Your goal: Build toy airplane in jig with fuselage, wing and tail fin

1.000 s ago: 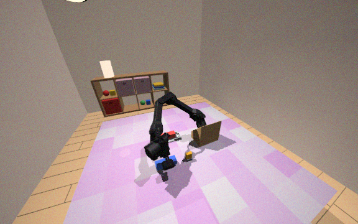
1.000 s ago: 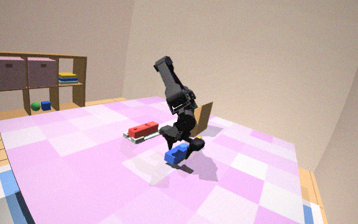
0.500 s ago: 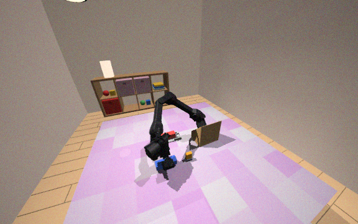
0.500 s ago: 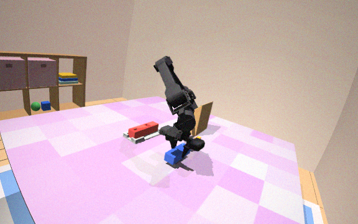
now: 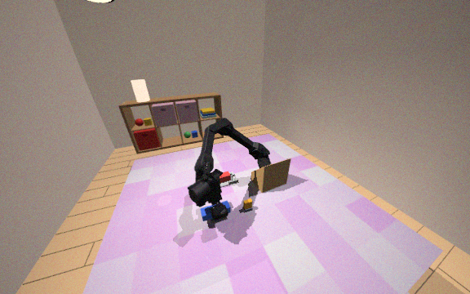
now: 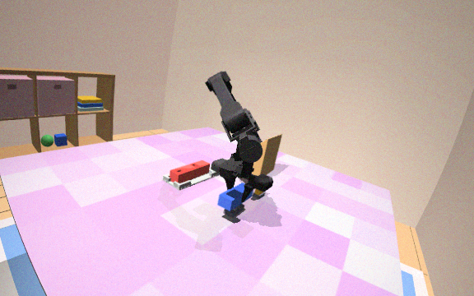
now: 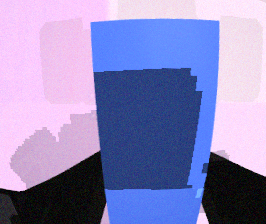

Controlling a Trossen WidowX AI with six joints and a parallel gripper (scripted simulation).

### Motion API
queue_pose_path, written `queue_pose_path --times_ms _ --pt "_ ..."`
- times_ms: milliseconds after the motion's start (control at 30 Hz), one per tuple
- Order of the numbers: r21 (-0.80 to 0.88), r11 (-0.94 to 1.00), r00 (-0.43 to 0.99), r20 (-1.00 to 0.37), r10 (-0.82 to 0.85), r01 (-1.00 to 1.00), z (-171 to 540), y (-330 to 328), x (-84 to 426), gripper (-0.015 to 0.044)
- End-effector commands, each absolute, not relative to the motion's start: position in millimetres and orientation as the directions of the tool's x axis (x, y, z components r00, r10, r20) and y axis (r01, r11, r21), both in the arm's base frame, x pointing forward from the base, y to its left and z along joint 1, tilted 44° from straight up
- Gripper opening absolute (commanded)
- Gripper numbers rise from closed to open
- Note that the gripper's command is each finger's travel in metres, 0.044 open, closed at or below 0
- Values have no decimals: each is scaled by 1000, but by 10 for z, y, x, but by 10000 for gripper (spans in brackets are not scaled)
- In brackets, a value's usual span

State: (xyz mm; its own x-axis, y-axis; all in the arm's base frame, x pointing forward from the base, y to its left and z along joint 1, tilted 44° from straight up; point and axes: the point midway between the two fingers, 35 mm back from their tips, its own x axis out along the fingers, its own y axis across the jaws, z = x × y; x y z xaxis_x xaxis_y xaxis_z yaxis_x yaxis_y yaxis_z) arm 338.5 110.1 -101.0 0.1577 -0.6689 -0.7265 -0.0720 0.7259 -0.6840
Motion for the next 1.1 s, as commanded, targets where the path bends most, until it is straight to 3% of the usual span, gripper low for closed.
queue_pose_path --times_ms 0,1067 --pt "-678 733 161 -732 -662 -66 -911 1219 3394 0" --pt "-685 728 121 -726 -677 -40 -270 1745 3191 0"
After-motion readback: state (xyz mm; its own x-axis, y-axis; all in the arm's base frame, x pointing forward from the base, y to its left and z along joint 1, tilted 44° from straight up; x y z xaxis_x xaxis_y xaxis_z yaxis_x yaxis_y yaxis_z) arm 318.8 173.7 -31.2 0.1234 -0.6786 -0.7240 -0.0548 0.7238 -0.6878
